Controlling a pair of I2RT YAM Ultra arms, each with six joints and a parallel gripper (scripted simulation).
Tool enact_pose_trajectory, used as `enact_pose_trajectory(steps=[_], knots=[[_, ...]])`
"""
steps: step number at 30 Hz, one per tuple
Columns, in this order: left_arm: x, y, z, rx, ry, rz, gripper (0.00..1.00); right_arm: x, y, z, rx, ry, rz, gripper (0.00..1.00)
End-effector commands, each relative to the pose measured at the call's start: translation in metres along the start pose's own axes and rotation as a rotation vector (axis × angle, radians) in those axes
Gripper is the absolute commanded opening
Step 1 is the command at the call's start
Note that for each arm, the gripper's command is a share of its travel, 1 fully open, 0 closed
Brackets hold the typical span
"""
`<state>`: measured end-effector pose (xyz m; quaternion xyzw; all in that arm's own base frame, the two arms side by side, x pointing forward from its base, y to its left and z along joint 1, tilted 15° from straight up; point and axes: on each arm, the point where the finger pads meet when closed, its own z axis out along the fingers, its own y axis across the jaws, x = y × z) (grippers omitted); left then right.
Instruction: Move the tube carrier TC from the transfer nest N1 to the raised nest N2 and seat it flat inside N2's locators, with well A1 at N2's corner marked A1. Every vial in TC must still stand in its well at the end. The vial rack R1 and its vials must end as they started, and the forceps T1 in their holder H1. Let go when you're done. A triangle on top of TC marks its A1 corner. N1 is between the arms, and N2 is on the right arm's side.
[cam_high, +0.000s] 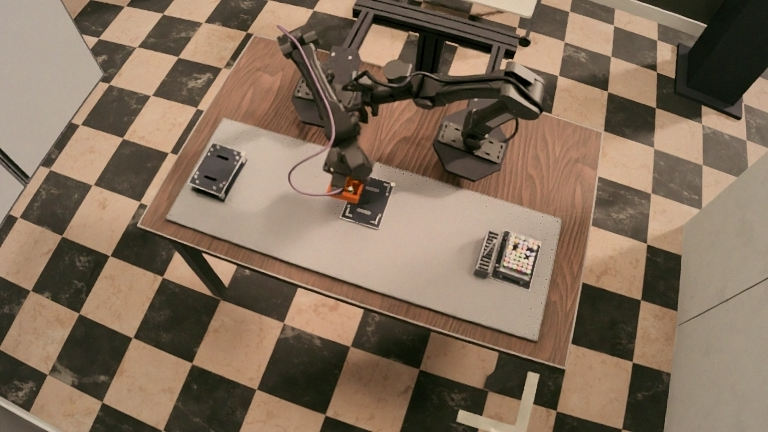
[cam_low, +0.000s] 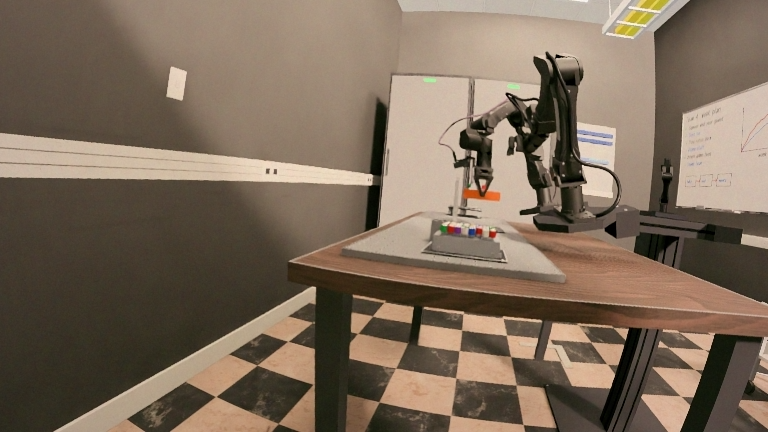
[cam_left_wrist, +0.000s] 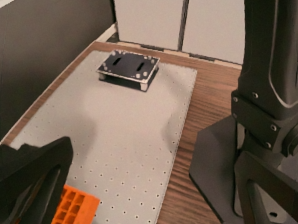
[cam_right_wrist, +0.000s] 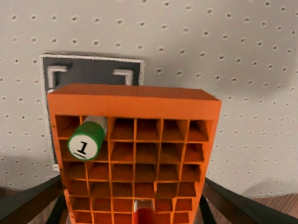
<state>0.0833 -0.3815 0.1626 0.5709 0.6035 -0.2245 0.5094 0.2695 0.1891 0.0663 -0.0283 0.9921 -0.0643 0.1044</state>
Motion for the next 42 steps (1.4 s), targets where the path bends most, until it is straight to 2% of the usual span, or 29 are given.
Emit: enact_pose_trajectory(steps=[1, 12, 14, 16, 17, 24, 31, 33, 42], knots=[[-0.011, -0.002, -0.004, 0.009, -0.032, -0.002, 1.00, -0.008, -0.024, -0.010, -0.043, -0.038, -0.062, 0.84], [-0.011, -0.002, -0.004, 0.009, -0.032, -0.002, 1.00, -0.019, -0.159, -0.002, -0.041, -0.041, -0.082, 0.84], [-0.022, -0.001, -0.003, 0.014, -0.064, -0.002, 1.00, -0.029, -0.182, -0.006, -0.039, -0.065, -0.075, 0.84], [-0.022, -0.001, -0.003, 0.014, -0.064, -0.002, 1.00, -0.029, -0.182, -0.006, -0.039, -0.065, -0.075, 0.84], [-0.024, -0.001, -0.002, 0.015, -0.070, -0.002, 1.00, -0.029, -0.194, -0.005, -0.037, -0.066, -0.072, 0.84], [-0.043, 0.021, 0.051, -0.024, -0.072, -0.013, 1.00, -0.027, -0.265, 0.004, -0.036, -0.022, -0.050, 0.84], [-0.045, 0.043, 0.097, -0.062, -0.059, -0.024, 1.00, -0.031, -0.325, 0.007, -0.031, -0.020, -0.023, 0.84], [-0.045, 0.043, 0.097, -0.062, -0.059, -0.024, 1.00, -0.031, -0.325, 0.007, -0.031, -0.020, -0.023, 0.84], [-0.041, 0.054, 0.118, -0.081, -0.044, -0.032, 1.00, -0.036, -0.385, 0.011, -0.025, -0.018, 0.007, 0.84]])
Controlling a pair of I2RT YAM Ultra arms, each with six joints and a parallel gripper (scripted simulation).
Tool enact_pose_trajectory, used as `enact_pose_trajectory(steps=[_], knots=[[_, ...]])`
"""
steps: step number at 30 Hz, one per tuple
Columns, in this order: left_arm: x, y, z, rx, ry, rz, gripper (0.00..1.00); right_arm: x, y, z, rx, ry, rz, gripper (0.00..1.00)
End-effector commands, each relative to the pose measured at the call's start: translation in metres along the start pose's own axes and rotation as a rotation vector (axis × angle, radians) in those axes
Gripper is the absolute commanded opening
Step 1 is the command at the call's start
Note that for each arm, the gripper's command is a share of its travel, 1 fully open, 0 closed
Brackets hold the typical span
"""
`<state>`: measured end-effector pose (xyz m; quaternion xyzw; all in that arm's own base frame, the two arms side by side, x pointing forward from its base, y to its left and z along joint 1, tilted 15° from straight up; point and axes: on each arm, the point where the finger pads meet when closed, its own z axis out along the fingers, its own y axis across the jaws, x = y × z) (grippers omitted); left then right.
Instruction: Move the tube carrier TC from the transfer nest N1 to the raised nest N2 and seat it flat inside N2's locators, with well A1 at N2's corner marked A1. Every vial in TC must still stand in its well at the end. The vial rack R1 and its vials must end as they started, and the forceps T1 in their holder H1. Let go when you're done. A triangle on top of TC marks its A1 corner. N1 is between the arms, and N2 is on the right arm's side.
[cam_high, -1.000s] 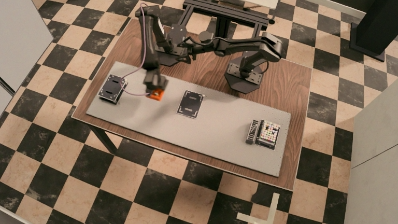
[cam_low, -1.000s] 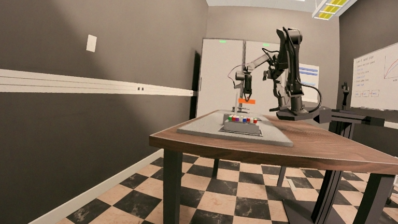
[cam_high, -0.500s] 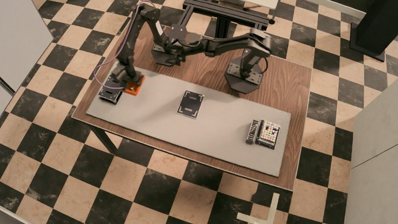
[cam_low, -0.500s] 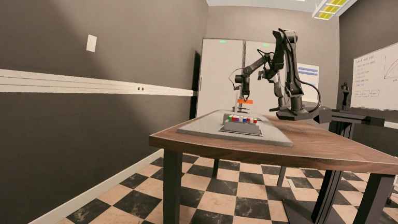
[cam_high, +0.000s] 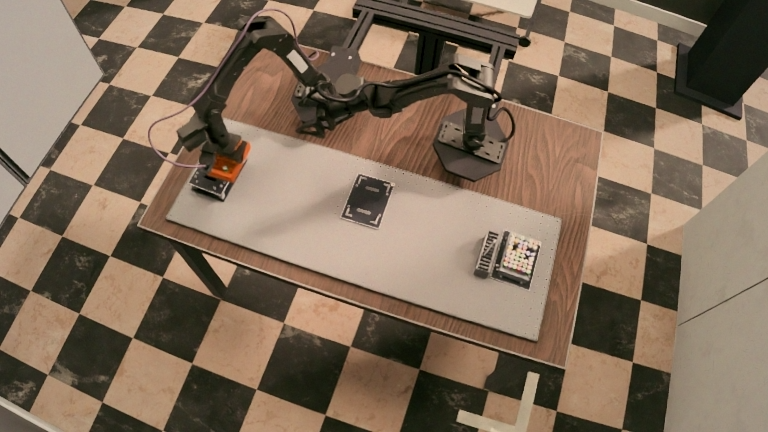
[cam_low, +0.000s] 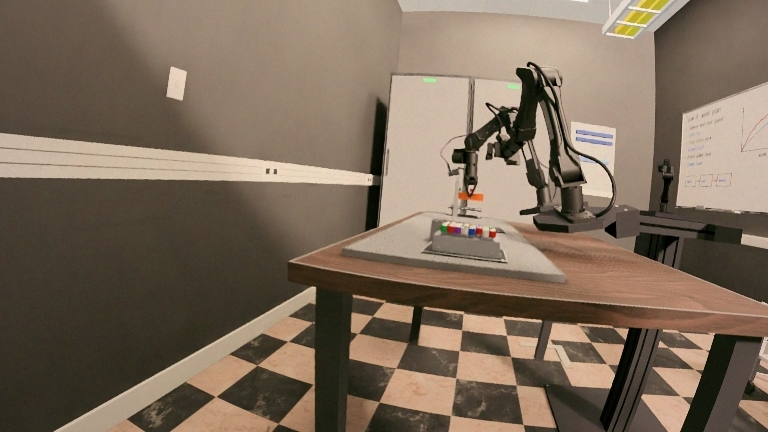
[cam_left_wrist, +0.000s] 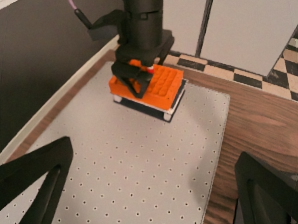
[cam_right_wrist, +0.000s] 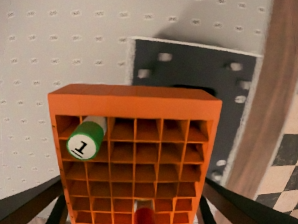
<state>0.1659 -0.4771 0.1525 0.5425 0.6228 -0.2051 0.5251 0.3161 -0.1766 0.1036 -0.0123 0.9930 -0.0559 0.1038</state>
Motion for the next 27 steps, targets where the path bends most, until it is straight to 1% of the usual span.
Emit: enact_pose_trajectory(steps=[1, 6, 15, 16, 17, 23, 25, 27], knots=[[-0.021, 0.003, 0.003, 0.001, -0.055, -0.003, 1.00, -0.009, -0.020, -0.008, -0.011, -0.021, -0.025, 0.84], [-0.025, 0.003, 0.001, 0.002, -0.065, -0.004, 1.00, -0.011, -0.037, -0.007, -0.008, -0.018, 0.016, 0.84], [-0.025, 0.003, 0.001, 0.002, -0.065, -0.004, 1.00, -0.013, -0.048, -0.007, -0.003, -0.019, 0.050, 0.84], [-0.016, 0.002, 0.000, 0.000, -0.040, -0.005, 1.00, -0.016, -0.050, -0.007, 0.006, -0.030, 0.047, 0.84], [-0.016, 0.002, 0.000, 0.000, -0.040, -0.005, 1.00, -0.017, -0.051, -0.010, 0.013, -0.040, 0.047, 0.84], [-0.016, 0.002, 0.000, 0.000, -0.040, -0.005, 1.00, -0.020, -0.050, 0.008, 0.013, -0.043, 0.045, 0.84], [-0.016, 0.002, 0.000, 0.000, -0.040, -0.005, 1.00, -0.020, -0.050, 0.008, 0.013, -0.043, 0.045, 0.84], [-0.016, 0.002, 0.000, 0.000, -0.040, -0.005, 1.00, -0.013, -0.044, 0.013, -0.006, -0.017, 0.044, 0.84]])
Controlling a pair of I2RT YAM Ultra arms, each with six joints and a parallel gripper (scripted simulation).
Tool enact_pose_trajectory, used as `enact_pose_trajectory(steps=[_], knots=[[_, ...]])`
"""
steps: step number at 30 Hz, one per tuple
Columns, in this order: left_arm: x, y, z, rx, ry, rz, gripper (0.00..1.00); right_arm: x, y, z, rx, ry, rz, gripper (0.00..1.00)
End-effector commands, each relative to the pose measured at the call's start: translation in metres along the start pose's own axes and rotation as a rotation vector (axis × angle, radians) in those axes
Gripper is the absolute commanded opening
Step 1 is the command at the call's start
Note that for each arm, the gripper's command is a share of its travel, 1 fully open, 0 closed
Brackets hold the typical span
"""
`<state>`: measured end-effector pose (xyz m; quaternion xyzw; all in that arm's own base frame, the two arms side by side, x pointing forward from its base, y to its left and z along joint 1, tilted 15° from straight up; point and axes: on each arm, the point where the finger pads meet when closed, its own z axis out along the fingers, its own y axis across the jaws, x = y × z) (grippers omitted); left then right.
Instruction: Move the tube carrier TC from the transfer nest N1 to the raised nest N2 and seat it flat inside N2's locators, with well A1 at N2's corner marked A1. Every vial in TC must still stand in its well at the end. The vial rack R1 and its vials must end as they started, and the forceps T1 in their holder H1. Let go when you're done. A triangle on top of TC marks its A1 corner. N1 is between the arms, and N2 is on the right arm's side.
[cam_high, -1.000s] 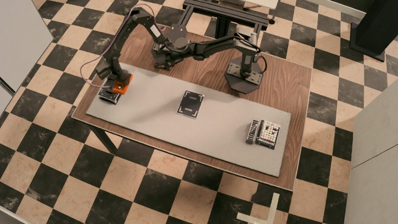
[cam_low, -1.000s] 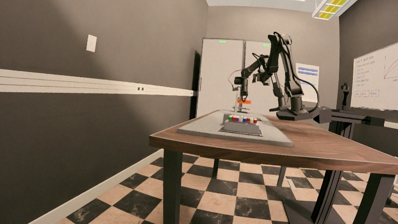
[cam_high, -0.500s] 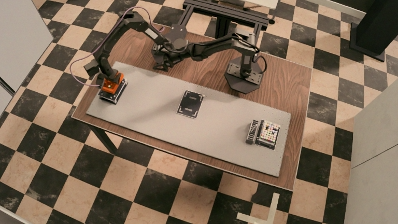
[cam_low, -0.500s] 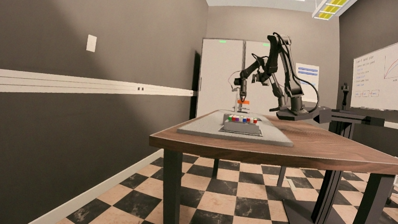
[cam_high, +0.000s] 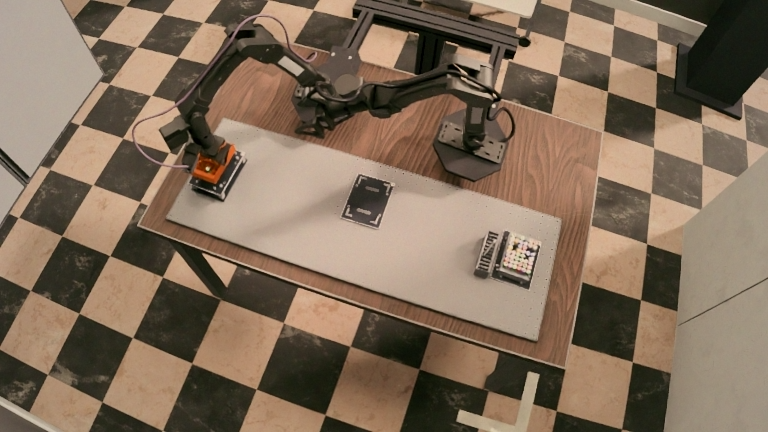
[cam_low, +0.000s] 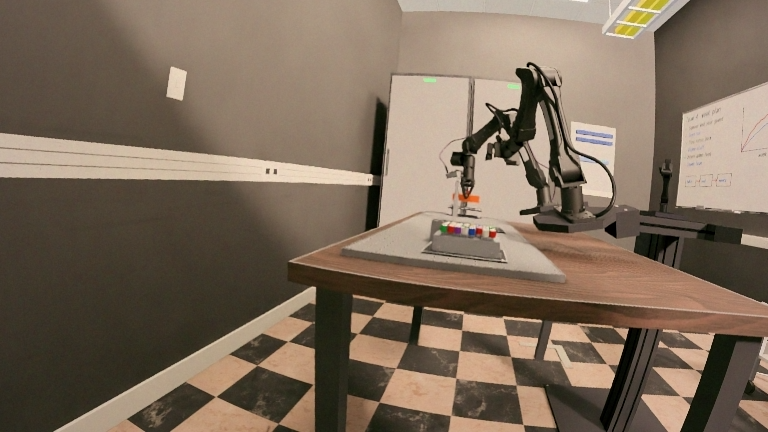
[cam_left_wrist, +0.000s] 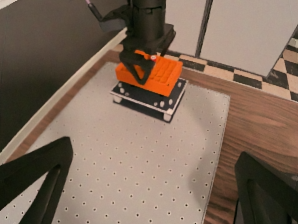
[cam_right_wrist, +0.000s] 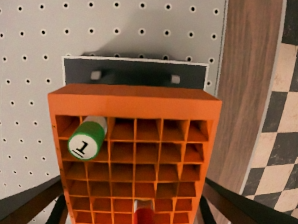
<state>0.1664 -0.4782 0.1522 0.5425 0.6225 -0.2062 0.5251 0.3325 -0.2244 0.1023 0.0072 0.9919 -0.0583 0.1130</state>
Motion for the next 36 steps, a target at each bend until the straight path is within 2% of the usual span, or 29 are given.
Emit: enact_pose_trajectory(steps=[1, 10, 36], knots=[[-0.016, 0.002, -0.001, -0.002, -0.038, -0.004, 1.00, 0.002, 0.003, 0.002, -0.015, 0.001, 0.005, 0.84], [-0.016, 0.002, -0.001, -0.002, -0.038, -0.004, 1.00, -0.005, -0.001, -0.001, 0.002, -0.029, 0.007, 0.84], [-0.016, 0.002, -0.001, -0.002, -0.038, -0.004, 1.00, 0.000, 0.004, 0.048, -0.011, -0.005, 0.000, 0.84]])
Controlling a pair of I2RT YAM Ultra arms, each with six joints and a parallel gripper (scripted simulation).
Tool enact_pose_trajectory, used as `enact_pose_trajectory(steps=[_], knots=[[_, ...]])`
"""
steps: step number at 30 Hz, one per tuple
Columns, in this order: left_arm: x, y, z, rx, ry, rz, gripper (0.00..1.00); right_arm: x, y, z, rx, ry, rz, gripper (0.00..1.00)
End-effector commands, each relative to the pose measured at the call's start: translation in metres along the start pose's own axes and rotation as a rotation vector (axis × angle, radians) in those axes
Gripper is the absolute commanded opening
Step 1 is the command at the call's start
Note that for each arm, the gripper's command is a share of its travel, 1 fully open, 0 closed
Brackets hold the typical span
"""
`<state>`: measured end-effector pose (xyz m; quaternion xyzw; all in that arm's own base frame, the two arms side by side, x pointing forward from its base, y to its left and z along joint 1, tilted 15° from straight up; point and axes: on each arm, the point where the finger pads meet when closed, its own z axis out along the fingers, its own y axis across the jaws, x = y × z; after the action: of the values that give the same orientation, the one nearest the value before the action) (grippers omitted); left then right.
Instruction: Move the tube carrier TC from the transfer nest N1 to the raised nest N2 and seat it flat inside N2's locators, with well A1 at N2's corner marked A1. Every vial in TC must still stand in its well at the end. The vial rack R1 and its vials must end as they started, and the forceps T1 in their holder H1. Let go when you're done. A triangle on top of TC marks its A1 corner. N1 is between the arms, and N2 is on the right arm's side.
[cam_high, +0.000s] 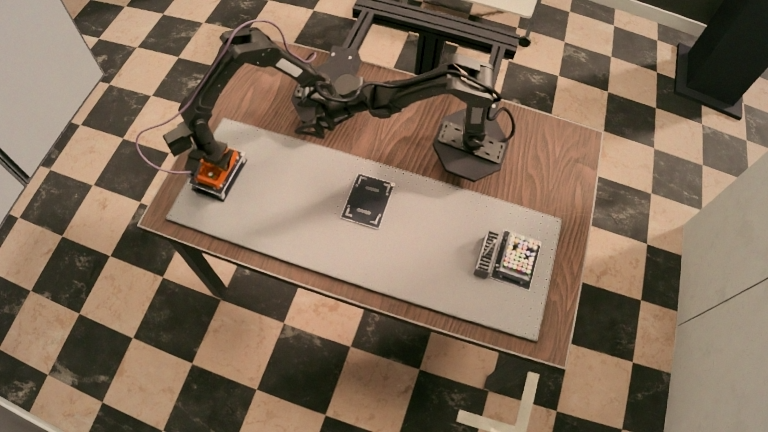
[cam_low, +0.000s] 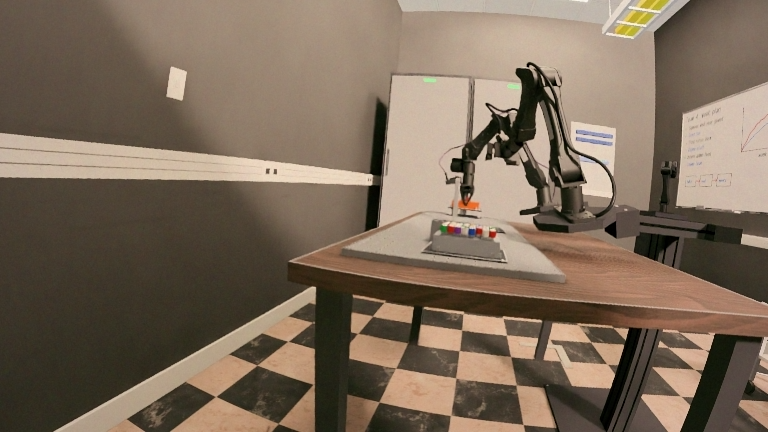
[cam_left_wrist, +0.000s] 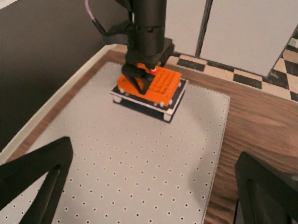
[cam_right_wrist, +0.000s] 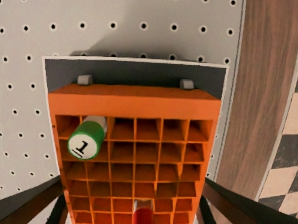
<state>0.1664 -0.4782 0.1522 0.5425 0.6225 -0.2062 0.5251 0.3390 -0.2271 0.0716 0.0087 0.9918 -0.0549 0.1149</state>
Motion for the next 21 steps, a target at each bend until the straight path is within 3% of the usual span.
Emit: enact_pose_trajectory(steps=[1, 7, 8, 9, 21], knots=[[-0.016, 0.002, -0.001, -0.002, -0.038, -0.004, 1.00, -0.003, 0.001, 0.008, -0.001, -0.007, -0.005, 0.84], [-0.016, 0.002, -0.001, -0.002, -0.038, -0.004, 1.00, -0.003, -0.002, -0.005, -0.004, -0.002, -0.003, 0.84], [-0.016, 0.002, -0.001, -0.002, -0.038, -0.004, 1.00, -0.003, -0.002, -0.005, -0.004, -0.002, -0.003, 0.95], [-0.016, 0.002, -0.001, -0.002, -0.038, -0.004, 1.00, -0.003, -0.002, -0.005, -0.004, -0.002, -0.003, 1.00], [-0.016, 0.002, -0.001, -0.002, -0.038, -0.004, 1.00, -0.013, -0.001, -0.027, 0.032, -0.049, 0.002, 1.00]])
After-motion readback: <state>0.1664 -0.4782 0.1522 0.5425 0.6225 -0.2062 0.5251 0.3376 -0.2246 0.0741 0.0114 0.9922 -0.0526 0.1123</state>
